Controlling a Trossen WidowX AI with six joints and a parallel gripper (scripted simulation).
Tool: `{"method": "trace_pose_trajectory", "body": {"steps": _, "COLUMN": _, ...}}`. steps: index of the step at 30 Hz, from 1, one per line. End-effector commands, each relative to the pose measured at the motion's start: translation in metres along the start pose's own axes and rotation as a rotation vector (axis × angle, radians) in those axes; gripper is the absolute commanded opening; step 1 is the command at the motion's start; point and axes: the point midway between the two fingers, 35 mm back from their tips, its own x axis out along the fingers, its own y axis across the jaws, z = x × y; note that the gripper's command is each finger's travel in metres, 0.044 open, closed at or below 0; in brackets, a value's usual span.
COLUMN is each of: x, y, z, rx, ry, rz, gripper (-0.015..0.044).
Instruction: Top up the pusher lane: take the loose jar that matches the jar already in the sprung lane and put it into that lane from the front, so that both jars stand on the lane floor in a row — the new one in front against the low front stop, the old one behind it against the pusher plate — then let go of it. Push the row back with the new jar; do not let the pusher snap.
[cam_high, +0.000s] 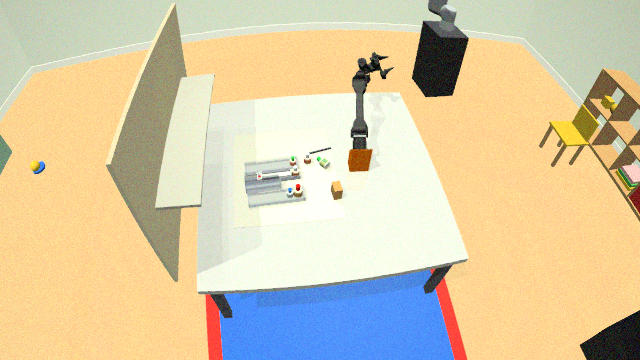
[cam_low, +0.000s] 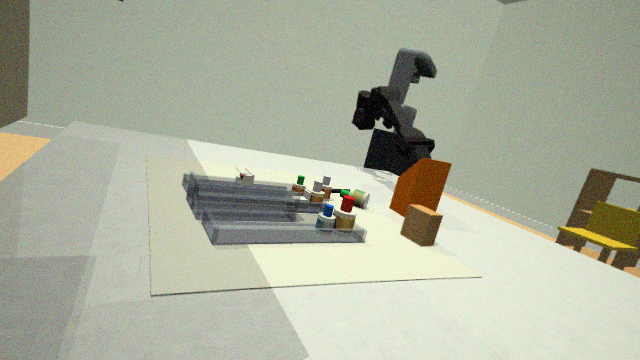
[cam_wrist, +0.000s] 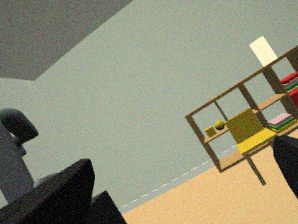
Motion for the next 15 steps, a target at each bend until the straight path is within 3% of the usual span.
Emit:
{"method": "trace_pose_trajectory", "body": {"steps": 1, "x": -0.002, "y": 0.000, "z": -0.002, "rx": -0.003, "ry": 0.007, "rz": 0.002, "gripper": 0.0426}}
{"method": "trace_pose_trajectory", "body": {"steps": 7, "x": -0.064, "y": 0.012, "z": -0.053, "rx": -0.113, "ry": 0.230, "rz": 0.080, "gripper": 0.0440}}
{"method": "trace_pose_trajectory", "body": {"steps": 15, "x": -0.182, "y": 0.021, "z": -0.107, "rx": -0.268, "ry": 0.563, "rz": 0.239, "gripper": 0.0440}}
